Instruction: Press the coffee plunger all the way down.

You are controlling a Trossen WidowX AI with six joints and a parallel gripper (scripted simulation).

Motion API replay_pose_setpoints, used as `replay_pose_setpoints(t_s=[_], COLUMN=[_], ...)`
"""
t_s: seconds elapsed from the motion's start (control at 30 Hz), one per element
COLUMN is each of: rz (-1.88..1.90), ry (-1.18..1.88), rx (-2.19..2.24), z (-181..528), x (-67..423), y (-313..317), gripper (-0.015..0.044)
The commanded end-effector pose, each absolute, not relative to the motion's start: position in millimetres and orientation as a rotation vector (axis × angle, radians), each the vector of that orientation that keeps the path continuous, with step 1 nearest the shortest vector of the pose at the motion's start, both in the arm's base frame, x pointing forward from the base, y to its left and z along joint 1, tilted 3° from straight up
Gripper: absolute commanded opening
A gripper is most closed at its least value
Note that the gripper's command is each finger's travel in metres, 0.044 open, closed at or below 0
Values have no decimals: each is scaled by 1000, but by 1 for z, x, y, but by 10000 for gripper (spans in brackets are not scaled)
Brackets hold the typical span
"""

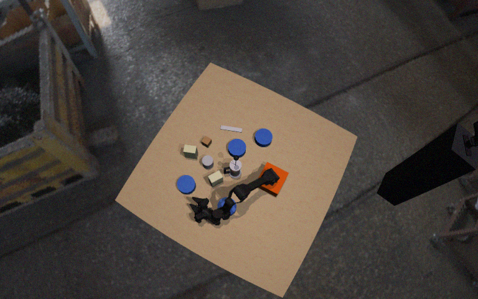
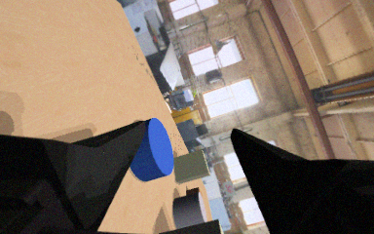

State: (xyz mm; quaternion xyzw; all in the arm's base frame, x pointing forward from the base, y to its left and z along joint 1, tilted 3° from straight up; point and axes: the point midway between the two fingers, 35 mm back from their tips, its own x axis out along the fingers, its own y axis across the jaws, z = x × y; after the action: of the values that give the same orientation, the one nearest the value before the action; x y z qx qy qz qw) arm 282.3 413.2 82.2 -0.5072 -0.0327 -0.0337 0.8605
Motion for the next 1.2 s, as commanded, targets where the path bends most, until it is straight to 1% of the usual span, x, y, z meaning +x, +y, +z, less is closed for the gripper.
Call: replay_pose_setpoints(t_s=[0.0,0.03,0.17,0.3,0.4,0.63,0.73,0.87,1.0,1.1,1.17], rz=[-70,-68,-51,-22,11,76,120,173,235,268,282], ry=[-70,-73,-96,-109,-108,-51,-15,47,105,137,185], rx=[-1062,-1059,-1029,-997,-960,-862,-809,-732,-636,-575,-510], z=[85,90,136,187,227,297,320,340,351,354,353], x=[284,288,323,363,388,409,406,390,357,333,311], y=[413,413,404,381,352,269,229,176,134,114,94], gripper=[426,440,440,440,440,440,440,440,440,440,440])
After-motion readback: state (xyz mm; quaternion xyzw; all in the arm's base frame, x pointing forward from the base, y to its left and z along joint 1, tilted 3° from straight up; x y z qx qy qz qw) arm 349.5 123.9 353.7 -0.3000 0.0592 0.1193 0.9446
